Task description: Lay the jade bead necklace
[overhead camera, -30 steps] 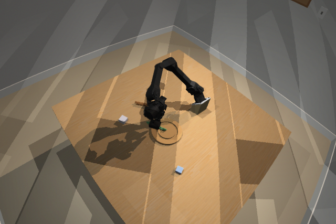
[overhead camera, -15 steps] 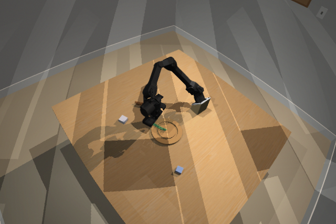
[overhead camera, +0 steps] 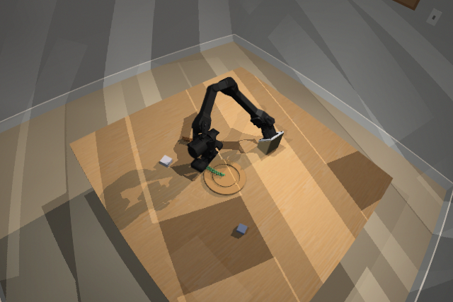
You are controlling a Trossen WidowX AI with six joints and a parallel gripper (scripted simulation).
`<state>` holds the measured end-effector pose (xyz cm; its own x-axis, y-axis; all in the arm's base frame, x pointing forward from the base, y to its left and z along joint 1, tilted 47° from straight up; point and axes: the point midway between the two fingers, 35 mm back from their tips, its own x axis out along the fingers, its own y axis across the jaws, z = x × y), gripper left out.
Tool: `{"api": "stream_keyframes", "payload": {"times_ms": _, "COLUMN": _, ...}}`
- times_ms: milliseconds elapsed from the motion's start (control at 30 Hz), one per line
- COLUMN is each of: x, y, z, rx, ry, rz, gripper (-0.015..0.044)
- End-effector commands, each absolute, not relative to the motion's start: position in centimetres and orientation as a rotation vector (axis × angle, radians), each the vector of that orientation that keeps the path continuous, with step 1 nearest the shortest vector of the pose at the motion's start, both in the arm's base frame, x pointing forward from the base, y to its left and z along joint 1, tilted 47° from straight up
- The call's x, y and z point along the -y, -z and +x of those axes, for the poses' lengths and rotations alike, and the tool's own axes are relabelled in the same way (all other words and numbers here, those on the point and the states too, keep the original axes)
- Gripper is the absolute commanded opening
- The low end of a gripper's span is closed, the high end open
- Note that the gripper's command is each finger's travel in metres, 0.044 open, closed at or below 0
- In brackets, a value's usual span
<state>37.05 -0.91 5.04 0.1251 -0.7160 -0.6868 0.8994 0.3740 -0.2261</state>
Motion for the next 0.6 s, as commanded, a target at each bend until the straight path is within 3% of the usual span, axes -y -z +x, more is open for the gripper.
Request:
{"api": "stream_keyframes", "payload": {"times_ms": 0, "x": 1.5, "y": -4.4, "z": 36.9, "rx": -0.825, "ry": 1.2, "rz": 0.254, "gripper": 0.02}}
{"api": "stream_keyframes", "payload": {"times_ms": 567, "x": 2.8, "y": -3.3, "z": 37.0, "rx": -0.825, "ry": 1.202, "rz": 0.248, "gripper": 0.02}}
